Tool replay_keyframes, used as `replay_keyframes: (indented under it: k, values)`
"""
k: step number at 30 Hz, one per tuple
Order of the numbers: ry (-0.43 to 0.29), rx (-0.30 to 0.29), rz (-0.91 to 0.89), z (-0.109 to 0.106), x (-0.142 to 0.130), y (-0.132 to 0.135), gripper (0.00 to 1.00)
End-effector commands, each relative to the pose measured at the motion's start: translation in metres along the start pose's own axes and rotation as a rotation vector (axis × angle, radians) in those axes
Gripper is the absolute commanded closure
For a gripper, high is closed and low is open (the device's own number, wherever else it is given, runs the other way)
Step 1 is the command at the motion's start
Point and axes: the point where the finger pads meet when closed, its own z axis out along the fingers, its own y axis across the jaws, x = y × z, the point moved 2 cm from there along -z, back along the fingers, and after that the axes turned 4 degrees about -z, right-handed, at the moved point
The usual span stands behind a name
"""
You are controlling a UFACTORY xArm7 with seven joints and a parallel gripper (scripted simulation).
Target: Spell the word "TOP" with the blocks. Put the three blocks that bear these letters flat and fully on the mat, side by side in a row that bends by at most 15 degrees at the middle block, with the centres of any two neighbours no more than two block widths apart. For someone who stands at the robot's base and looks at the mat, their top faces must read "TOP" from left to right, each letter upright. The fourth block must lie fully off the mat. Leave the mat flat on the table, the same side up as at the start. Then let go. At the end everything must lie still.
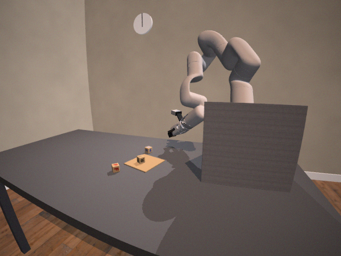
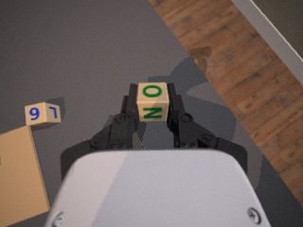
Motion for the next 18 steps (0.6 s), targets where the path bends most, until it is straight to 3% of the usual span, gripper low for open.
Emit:
replay_keyframes:
  k: [1, 18]
  values:
    - [0.033, -0.007, 0.003, 0.0, 0.0, 0.0, 0.73]
    - [0.033, -0.008, 0.003, 0.014, -0.02, -0.002, 0.73]
